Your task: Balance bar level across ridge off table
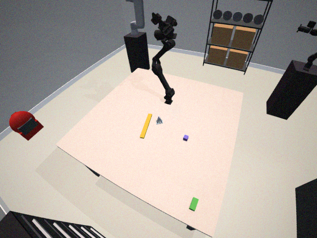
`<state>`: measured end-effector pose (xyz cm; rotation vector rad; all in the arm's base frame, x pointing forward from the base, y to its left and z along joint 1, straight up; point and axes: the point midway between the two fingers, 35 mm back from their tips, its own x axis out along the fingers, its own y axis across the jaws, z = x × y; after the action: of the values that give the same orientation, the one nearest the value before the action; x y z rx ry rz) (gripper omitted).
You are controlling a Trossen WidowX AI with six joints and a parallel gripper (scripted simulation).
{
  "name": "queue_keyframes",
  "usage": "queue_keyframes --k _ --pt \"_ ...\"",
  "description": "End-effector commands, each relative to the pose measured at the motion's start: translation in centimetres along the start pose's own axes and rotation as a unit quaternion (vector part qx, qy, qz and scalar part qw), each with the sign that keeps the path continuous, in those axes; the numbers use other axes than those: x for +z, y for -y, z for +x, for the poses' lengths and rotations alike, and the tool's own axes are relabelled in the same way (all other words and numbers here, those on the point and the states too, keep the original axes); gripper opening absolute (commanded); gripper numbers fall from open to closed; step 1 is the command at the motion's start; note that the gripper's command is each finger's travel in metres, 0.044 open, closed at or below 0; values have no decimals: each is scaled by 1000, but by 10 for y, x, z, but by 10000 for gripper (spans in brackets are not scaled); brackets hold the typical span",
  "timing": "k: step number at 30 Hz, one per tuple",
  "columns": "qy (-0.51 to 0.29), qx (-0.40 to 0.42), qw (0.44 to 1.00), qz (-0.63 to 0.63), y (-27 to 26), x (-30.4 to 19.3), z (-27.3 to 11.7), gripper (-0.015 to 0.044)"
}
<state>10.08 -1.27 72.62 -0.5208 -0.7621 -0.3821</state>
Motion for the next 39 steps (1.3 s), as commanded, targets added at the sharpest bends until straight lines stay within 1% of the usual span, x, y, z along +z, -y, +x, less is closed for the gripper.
queue_keyframes --k 1,11,16,21,32,35,39 --pt "27 14 999 -30 -28 19 -3 315" --pt "72 54 991 -101 -93 41 -6 315" --pt "85 52 990 -103 -109 41 -6 315" --pt "95 83 984 -129 -143 39 -6 315" --pt "95 171 963 -187 -225 11 -5 315" --pt "91 177 964 -178 -234 3 -2 315" --pt "79 209 956 -189 -259 -15 -2 315"
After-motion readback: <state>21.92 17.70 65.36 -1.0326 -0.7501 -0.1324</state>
